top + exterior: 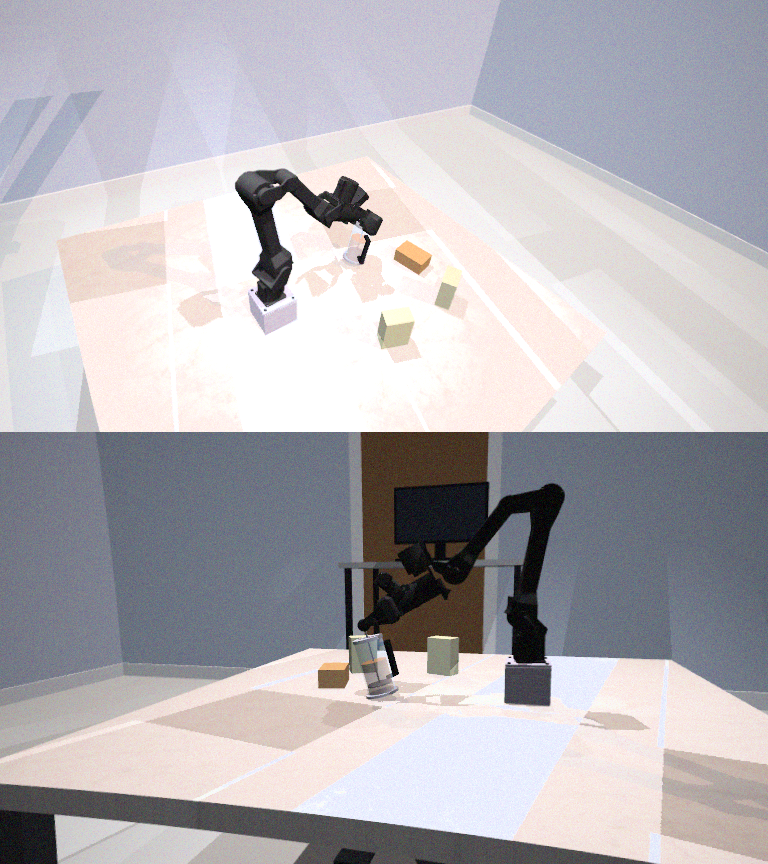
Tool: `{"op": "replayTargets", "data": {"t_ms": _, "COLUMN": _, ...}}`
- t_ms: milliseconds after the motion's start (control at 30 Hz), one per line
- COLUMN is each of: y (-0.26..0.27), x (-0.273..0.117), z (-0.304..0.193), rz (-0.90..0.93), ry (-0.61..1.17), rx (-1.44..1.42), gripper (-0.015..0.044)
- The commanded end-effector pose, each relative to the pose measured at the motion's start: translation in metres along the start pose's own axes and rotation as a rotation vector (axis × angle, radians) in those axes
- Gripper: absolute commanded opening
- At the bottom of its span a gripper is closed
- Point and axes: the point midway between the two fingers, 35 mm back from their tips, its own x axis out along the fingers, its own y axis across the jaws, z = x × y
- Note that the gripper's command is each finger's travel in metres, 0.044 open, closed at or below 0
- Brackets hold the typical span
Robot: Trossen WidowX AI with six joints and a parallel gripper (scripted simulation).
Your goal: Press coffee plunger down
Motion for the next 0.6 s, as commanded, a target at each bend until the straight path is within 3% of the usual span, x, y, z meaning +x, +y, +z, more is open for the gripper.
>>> {"op": "replayTargets", "data": {"t_ms": 0, "y": 0.0, "x": 0.0019, "z": -0.0035, "rz": 0.001, "ry": 0.016, "rx": -0.008, "gripper": 0.0123}}
{"op": "replayTargets", "data": {"t_ms": 433, "y": 0.0, "x": 0.0008, "z": 0.0002, "rz": 0.0, "ry": 0.001, "rx": 0.0, "gripper": 0.0123}}
{"op": "replayTargets", "data": {"t_ms": 567, "y": 0.0, "x": 0.0008, "z": 0.0002, "rz": 0.0, "ry": 0.001, "rx": 0.0, "gripper": 0.0228}}
